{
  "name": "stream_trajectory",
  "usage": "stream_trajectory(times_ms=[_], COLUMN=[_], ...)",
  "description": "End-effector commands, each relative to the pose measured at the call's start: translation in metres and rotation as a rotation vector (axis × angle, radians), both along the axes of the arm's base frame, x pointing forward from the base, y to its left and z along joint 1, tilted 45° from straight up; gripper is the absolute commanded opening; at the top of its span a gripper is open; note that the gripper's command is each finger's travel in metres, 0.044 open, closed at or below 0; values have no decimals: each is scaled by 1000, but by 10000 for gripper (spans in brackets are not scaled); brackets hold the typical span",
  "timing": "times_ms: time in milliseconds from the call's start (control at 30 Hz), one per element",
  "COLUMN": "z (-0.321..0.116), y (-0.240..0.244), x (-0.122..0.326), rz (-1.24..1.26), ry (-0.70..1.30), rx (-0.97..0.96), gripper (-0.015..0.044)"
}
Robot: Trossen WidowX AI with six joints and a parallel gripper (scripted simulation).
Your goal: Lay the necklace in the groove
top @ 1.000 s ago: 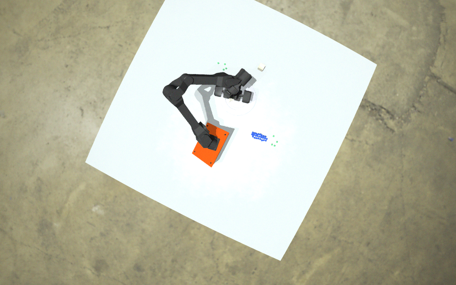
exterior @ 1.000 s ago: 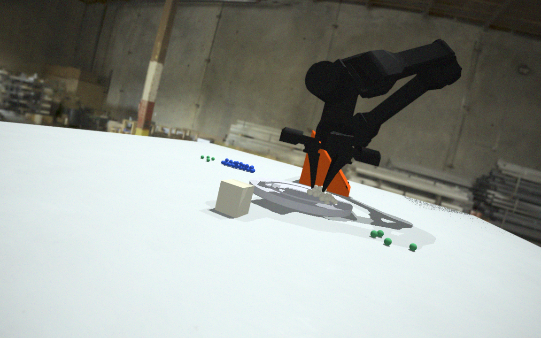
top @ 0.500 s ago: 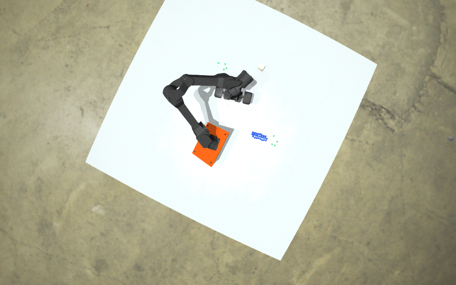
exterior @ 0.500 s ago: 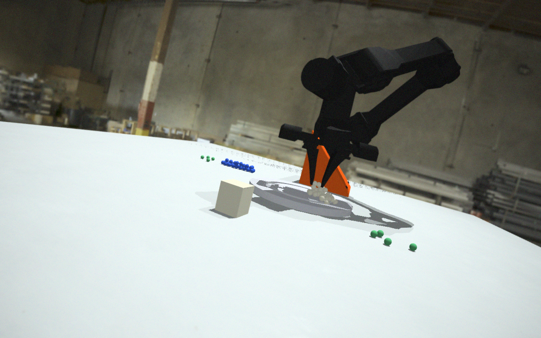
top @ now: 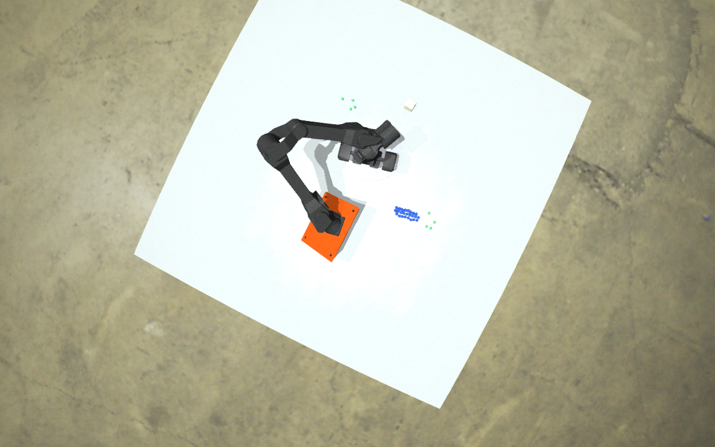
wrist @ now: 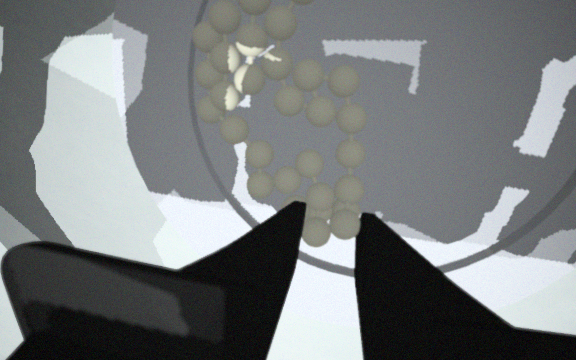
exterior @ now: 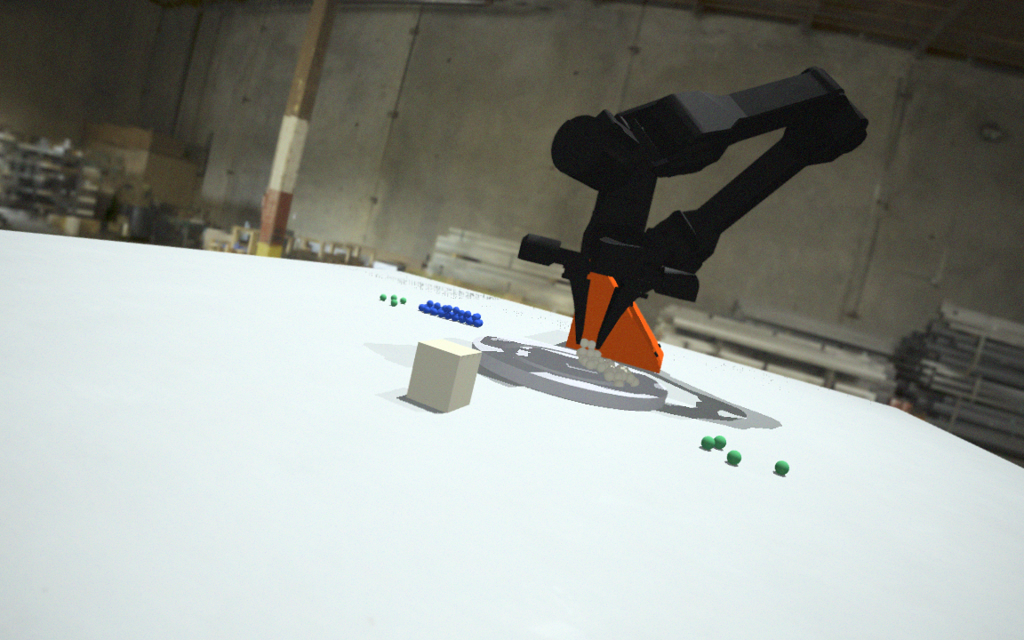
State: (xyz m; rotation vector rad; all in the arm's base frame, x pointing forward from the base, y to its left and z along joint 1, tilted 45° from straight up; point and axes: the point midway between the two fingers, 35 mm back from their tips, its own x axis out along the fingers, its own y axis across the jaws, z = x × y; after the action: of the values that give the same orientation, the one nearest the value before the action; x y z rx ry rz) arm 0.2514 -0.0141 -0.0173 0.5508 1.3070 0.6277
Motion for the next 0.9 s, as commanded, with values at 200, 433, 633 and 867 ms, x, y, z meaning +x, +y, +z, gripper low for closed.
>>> stream_trajectory(times_ms=[200, 433, 633, 867], z=[-9, -9, -7, -7], y=[6, 7, 5, 5], x=[0, 0, 2, 2], rz=[0, 0, -4, -4], ry=[0, 0, -9, -9], rx=[-4, -4, -3, -3], gripper=[0, 0, 131, 315])
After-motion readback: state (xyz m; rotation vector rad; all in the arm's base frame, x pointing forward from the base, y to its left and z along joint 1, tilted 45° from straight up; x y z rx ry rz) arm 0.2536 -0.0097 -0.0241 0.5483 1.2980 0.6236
